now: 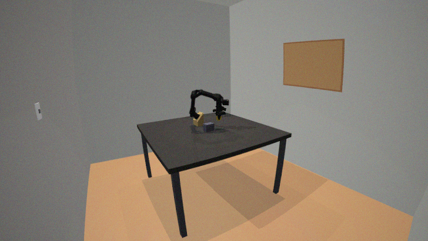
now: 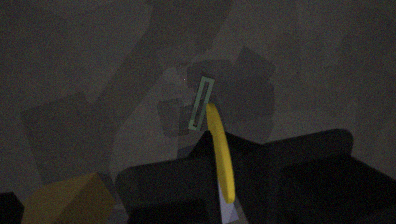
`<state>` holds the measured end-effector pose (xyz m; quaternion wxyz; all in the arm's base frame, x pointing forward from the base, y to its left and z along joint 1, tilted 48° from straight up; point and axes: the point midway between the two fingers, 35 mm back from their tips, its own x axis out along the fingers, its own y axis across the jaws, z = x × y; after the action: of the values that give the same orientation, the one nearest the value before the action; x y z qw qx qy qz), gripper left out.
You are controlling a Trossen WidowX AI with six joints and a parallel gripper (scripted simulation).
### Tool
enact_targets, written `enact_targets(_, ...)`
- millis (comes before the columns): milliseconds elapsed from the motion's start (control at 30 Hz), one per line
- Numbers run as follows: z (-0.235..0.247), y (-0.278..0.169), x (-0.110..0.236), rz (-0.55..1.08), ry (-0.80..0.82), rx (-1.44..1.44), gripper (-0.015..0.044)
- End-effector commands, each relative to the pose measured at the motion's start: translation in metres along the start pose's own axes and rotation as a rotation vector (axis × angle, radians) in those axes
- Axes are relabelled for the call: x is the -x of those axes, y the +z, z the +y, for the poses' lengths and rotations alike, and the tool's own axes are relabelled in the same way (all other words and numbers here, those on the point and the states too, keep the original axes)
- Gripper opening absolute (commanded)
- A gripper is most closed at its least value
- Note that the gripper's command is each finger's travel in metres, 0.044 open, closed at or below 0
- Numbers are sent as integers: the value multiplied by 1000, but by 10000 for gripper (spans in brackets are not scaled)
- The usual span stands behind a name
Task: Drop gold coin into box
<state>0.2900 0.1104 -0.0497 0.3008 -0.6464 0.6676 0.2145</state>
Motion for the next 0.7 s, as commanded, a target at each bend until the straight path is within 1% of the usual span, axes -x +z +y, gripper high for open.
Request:
enact_targets(0, 1, 0, 1, -3, 5, 131, 0)
enact_targets(67, 1, 0, 1, -4, 5, 175, 0)
enact_targets(300, 1, -2, 1, -4, 5, 181, 0)
enact_targets(667, 0, -30, 3, -4, 5, 182, 0)
